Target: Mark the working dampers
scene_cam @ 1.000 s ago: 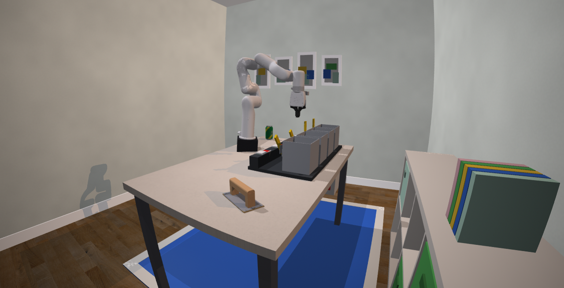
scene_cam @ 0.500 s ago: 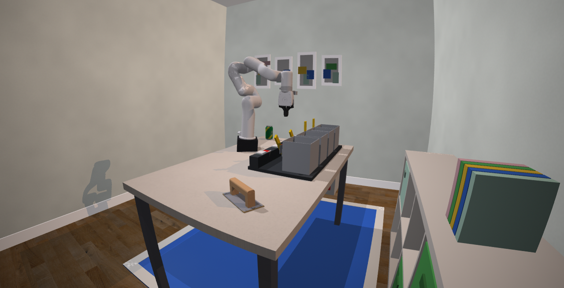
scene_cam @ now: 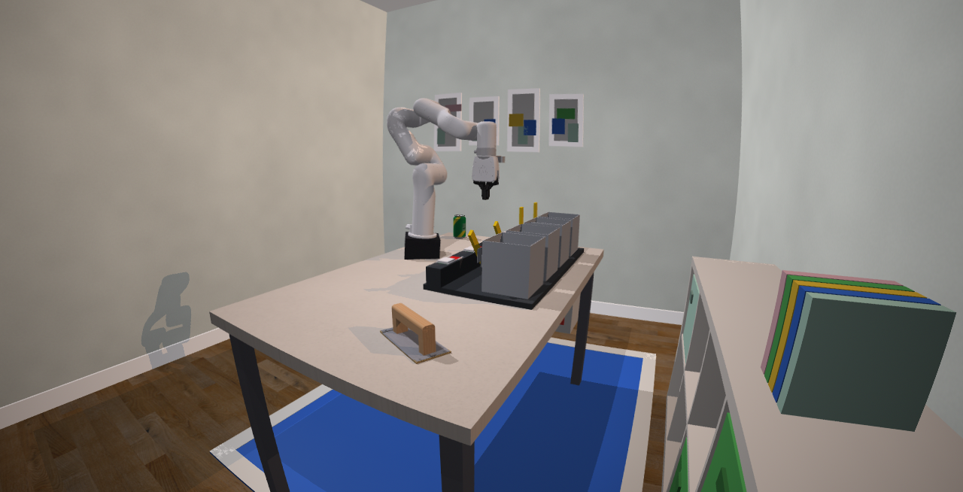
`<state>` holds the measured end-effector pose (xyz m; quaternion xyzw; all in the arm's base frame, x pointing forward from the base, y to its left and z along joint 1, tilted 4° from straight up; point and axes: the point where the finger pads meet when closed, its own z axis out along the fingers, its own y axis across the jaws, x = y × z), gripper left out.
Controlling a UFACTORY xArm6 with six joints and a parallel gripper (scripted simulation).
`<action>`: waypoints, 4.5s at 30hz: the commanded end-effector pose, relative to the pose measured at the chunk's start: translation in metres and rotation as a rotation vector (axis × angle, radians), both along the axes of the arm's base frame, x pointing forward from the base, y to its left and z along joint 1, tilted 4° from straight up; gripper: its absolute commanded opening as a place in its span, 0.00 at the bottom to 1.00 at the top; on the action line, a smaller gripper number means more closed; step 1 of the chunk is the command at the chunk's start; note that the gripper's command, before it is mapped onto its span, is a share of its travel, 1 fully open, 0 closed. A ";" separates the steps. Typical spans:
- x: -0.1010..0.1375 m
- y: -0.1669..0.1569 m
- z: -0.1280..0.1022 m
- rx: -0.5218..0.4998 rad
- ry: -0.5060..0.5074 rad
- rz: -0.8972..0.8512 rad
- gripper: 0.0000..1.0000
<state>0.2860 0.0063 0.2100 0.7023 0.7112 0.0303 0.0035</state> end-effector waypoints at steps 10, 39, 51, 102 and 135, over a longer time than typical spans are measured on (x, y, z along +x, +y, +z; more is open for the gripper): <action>0.002 0.001 -0.028 0.000 -0.004 0.000 0.00; 0.006 0.004 -0.098 0.000 -0.004 0.000 0.00; 0.006 0.004 -0.104 0.000 -0.004 0.000 0.00; 0.007 0.026 -0.141 0.000 -0.004 0.000 0.00; 0.008 0.026 -0.151 0.000 -0.004 0.000 0.00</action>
